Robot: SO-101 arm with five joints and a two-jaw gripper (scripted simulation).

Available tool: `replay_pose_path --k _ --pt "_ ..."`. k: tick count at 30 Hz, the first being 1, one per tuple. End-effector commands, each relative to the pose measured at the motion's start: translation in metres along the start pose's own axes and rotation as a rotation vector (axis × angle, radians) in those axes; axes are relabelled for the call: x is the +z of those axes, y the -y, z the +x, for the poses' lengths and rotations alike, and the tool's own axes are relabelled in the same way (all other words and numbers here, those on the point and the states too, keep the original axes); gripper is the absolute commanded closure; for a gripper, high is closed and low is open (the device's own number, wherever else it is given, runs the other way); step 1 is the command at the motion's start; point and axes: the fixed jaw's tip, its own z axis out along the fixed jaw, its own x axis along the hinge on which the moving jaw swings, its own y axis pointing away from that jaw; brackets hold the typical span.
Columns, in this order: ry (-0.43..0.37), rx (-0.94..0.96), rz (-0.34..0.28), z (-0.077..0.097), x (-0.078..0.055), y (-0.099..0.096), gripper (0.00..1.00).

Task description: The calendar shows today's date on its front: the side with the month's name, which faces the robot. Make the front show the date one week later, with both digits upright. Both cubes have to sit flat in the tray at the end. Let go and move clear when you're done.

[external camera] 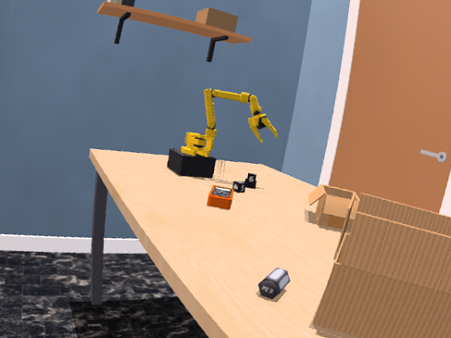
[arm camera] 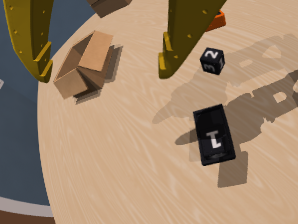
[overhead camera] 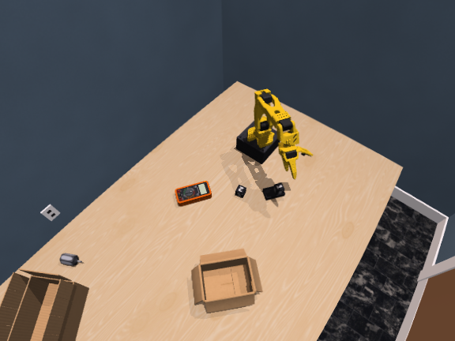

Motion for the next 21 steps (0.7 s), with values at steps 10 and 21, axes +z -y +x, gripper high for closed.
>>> replay_pose_path --k 10,21 --pt "0.004 0.005 0.031 -0.0002 -0.0061 0.0045 0.65" --pt "-0.011 0.141 0.034 0.0072 -0.0045 0.0065 0.65"
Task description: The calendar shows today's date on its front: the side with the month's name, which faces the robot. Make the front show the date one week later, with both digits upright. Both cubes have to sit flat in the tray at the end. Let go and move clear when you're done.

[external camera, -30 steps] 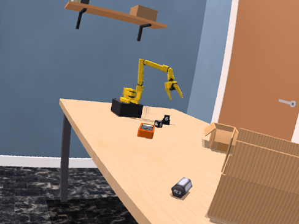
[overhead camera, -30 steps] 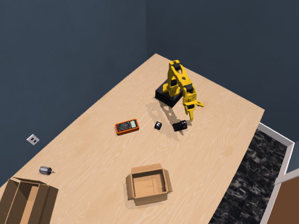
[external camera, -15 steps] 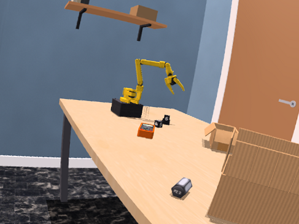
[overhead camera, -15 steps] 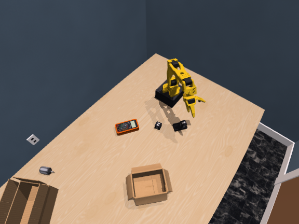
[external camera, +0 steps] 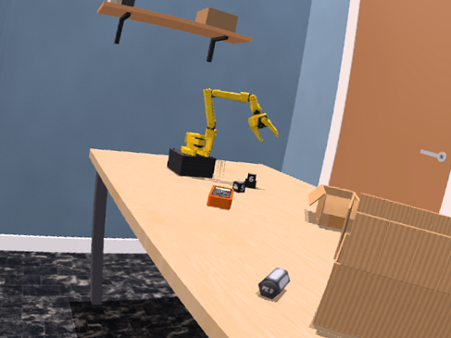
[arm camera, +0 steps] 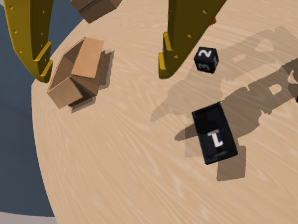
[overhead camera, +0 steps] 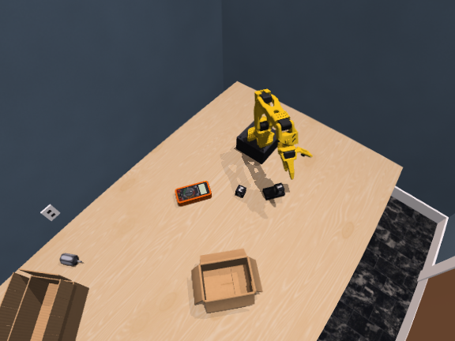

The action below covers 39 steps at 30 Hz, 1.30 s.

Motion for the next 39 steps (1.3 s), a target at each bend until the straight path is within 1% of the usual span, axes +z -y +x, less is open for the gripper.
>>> replay_pose_path --k 1,7,14,16,18,31,33,34,39 --pt "-0.006 0.078 0.022 0.004 -0.002 0.005 0.65" --pt "-0.029 0.281 0.029 0.015 0.000 0.009 0.65" --pt "-0.063 0.603 0.048 0.034 0.003 0.014 0.65" --pt "-0.063 0.603 0.048 0.034 0.003 0.014 0.65" --pt "-0.073 0.707 0.056 0.040 0.004 0.015 0.65" --pt "-0.129 1.365 0.131 0.082 0.008 0.020 0.65" --pt "-0.129 1.365 0.131 0.082 0.008 0.020 0.65" --pt "-0.135 1.458 0.147 0.088 0.008 0.021 0.65" --pt "-0.147 1.687 0.186 0.104 0.008 0.021 0.65"
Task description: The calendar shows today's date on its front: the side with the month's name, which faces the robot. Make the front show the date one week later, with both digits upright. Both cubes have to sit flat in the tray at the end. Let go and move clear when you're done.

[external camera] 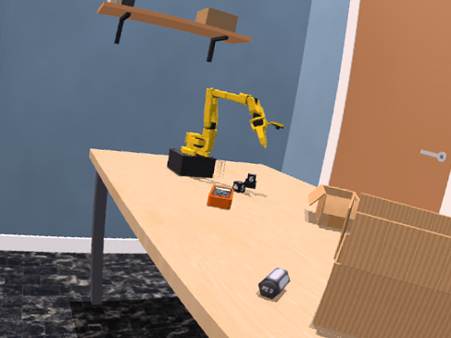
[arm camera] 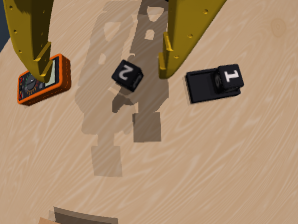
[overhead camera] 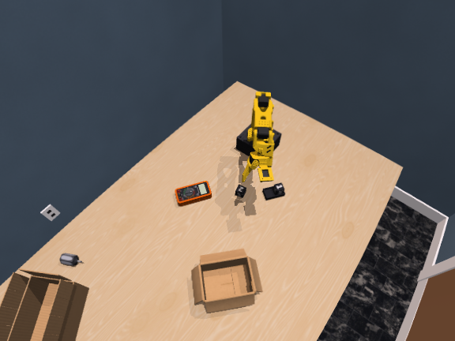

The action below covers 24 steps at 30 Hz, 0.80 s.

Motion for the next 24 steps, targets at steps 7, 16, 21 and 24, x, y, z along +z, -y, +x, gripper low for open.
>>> replay_pose_path --k 7,16,21,24 --pt "0.007 0.398 0.050 -0.002 0.005 0.028 0.65" --pt "0.009 0.533 0.066 -0.001 0.006 0.038 0.65" --pt "0.010 0.570 0.071 0.000 0.006 0.041 0.65" --pt "0.010 0.575 0.072 0.000 0.006 0.041 0.65"
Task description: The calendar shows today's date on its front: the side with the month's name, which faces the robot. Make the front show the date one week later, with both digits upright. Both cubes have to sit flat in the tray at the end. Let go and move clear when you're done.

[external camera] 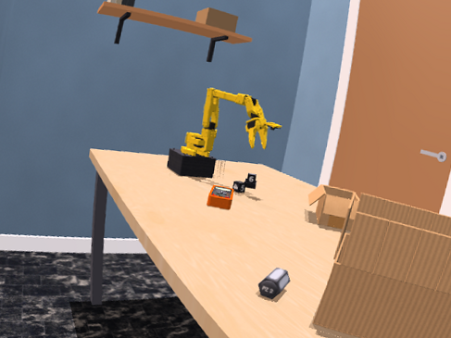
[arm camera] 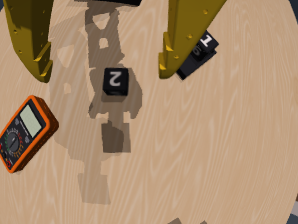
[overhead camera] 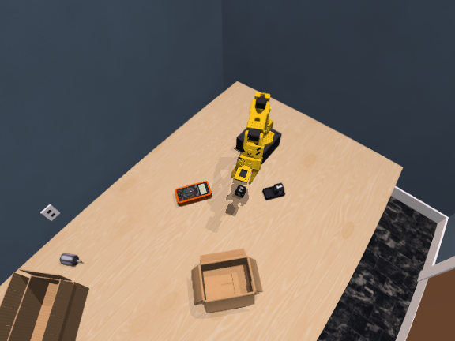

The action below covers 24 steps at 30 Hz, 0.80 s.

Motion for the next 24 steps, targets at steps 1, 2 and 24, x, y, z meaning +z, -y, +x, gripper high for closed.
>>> replay_pose_path --k 1,2,24 --pt "0.010 0.025 0.002 -0.004 0.001 0.002 0.65" --pt "0.010 0.025 0.002 -0.004 0.001 0.002 0.65" --pt "-0.325 0.026 0.066 0.051 0.056 0.012 0.65"
